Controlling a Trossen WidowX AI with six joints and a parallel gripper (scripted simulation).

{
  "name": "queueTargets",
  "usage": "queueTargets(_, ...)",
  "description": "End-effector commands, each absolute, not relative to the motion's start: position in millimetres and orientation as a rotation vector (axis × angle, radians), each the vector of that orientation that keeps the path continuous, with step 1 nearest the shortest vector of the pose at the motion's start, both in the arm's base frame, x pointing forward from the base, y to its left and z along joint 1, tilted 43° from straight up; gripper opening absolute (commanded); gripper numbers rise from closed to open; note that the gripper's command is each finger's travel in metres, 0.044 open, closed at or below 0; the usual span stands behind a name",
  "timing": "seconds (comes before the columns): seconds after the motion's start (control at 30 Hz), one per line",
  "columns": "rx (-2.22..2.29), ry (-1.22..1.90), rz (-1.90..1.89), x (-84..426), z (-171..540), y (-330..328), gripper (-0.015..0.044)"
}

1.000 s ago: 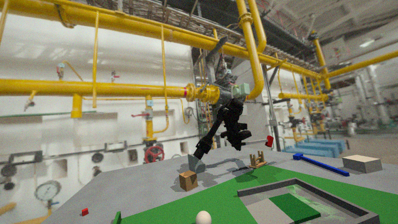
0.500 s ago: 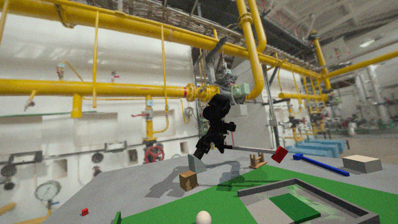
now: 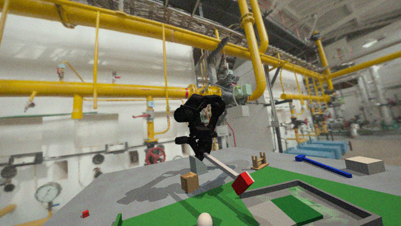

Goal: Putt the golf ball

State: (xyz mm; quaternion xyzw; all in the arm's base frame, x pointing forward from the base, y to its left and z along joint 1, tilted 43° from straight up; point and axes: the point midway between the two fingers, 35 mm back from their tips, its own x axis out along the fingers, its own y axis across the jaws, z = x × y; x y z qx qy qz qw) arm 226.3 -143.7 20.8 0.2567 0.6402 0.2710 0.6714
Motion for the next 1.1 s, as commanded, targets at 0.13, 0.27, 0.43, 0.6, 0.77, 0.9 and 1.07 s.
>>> queueTargets(0.13, 0.864, 1.589, 0.307, 194.9, -19.0, -185.9, 0.0)
queueTargets(0.27, 0.885, 1.599, 0.284, 192.1, -22.0, -188.4, 0.0)
queueTargets(0.43, 0.885, 1.599, 0.284, 192.1, -22.0, -188.4, 0.0)
queueTargets(0.6, 0.885, 1.599, 0.284, 192.8, -29.7, -182.0, 0.0)
queueTargets(0.77, 0.885, 1.598, 0.285, 193.3, -44.3, -168.5, 0.0)
queueTargets(0.9, 0.885, 1.598, 0.285, 193.1, -51.5, -161.2, 0.0)
queueTargets(1.07, 0.885, 1.598, 0.285, 193.3, -54.4, -158.8, 0.0)
